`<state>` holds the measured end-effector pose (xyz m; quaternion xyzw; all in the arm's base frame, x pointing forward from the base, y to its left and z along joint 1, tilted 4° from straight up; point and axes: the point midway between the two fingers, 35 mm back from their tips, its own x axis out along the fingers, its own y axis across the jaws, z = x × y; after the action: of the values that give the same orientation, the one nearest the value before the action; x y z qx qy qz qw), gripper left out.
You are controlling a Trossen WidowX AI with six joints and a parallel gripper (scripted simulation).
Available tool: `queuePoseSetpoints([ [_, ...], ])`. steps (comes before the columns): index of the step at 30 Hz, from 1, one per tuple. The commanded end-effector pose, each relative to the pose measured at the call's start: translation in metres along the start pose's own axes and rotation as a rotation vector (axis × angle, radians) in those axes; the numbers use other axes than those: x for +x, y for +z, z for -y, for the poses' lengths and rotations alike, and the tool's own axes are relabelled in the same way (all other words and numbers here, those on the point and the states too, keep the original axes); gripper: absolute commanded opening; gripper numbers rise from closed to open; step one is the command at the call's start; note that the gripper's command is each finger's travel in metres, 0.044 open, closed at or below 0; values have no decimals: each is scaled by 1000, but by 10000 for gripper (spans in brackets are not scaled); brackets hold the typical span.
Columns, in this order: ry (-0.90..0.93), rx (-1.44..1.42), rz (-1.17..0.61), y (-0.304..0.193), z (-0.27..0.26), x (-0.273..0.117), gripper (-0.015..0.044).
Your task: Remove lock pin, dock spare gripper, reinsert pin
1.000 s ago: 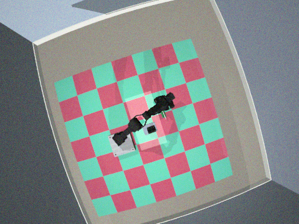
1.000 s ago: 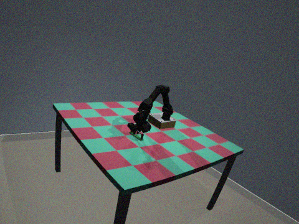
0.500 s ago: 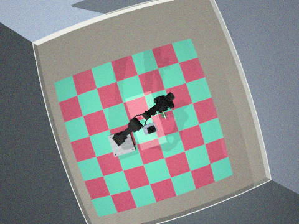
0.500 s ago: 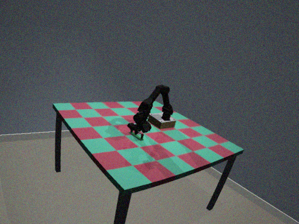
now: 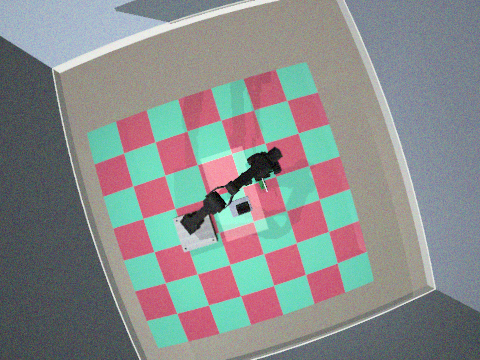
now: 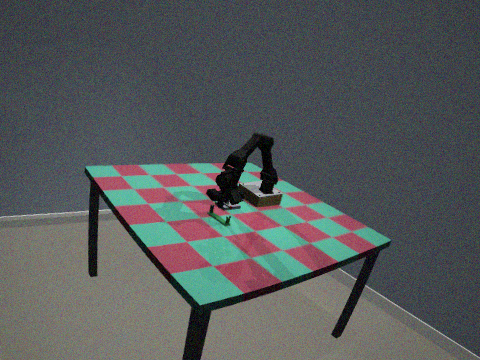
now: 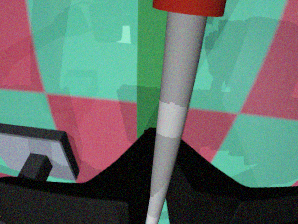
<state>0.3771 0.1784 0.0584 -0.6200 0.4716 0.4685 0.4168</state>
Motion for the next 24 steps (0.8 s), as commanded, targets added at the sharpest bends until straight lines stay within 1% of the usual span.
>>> queuePoseSetpoints([
  [1, -6, -1, 5, -3, 1, -15, 0],
  [5, -6, -1, 5, -6, 0, -24, 0],
  [7, -2, 2, 1, -5, -1, -19, 8],
  [9, -2, 2, 1, -5, -1, -19, 0],
  [17, 5, 29, 3, -5, 0, -19, 0],
  [18, 0, 13, 0, -5, -1, -19, 8],
  [24, 2, 15, 1, -3, -15, -24, 0],
])
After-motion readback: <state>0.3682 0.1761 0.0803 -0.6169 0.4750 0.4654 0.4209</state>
